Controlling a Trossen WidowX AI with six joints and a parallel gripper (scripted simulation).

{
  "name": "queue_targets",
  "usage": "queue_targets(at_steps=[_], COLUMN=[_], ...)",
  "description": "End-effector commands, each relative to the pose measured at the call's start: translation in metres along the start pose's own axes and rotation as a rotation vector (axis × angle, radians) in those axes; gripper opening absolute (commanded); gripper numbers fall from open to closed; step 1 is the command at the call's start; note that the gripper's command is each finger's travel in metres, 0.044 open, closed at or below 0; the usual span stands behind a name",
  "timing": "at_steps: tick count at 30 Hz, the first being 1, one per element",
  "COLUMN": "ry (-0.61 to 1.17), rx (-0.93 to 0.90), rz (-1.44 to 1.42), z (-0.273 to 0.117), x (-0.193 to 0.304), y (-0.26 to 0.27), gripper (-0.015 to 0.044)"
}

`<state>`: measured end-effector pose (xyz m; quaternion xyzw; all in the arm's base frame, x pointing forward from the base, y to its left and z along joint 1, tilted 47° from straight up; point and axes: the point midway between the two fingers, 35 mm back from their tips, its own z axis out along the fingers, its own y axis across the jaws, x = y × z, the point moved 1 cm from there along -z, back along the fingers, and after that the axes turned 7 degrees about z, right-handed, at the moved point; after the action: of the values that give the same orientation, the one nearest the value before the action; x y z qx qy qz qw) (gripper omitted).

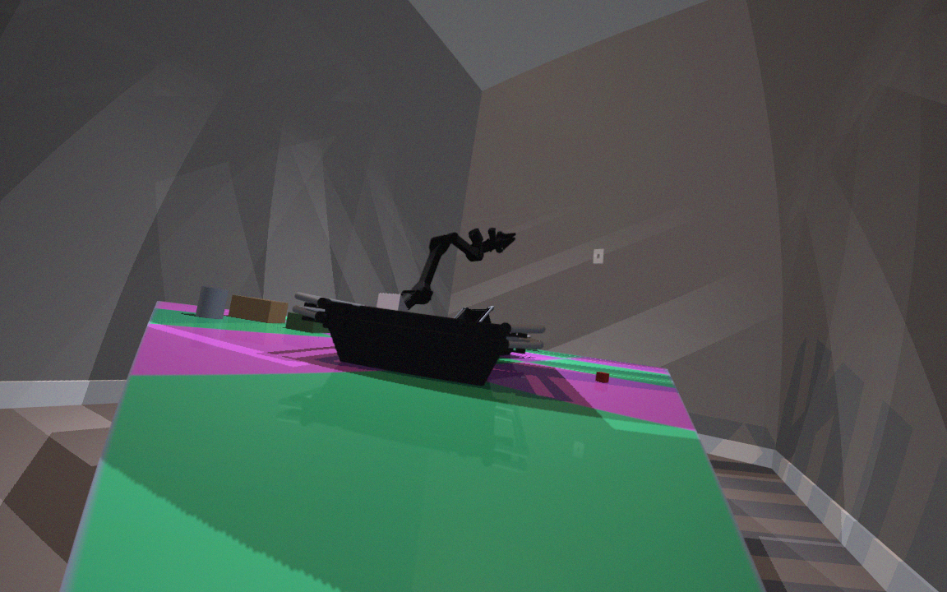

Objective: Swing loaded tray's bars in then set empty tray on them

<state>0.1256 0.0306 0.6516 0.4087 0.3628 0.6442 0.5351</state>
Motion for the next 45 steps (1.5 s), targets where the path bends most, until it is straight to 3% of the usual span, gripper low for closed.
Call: queue_targets(at_steps=[1,8,12,19,26,38,45], ry=[0.000,-0.001,-0.006,0.038,0.168,0.422,0.741], rx=[0.000,-0.005,-0.099,-0.256,-0.346,-0.263,-0.110], rz=[0.000,-0.009,-0.182,-0.548,-0.894,-1.316,-1.500], z=[0.000,0.000,0.002,0.015,0.042,0.105,0.138], x=[0.000,0.001,0.033,0.108,0.184,0.238,0.243], y=[0.000,0.001,0.009,0.003,-0.040,-0.167,-0.285], gripper=[0.0374,0.0190,0.0085,0.0085,0.0085,0.0085,0.0085])
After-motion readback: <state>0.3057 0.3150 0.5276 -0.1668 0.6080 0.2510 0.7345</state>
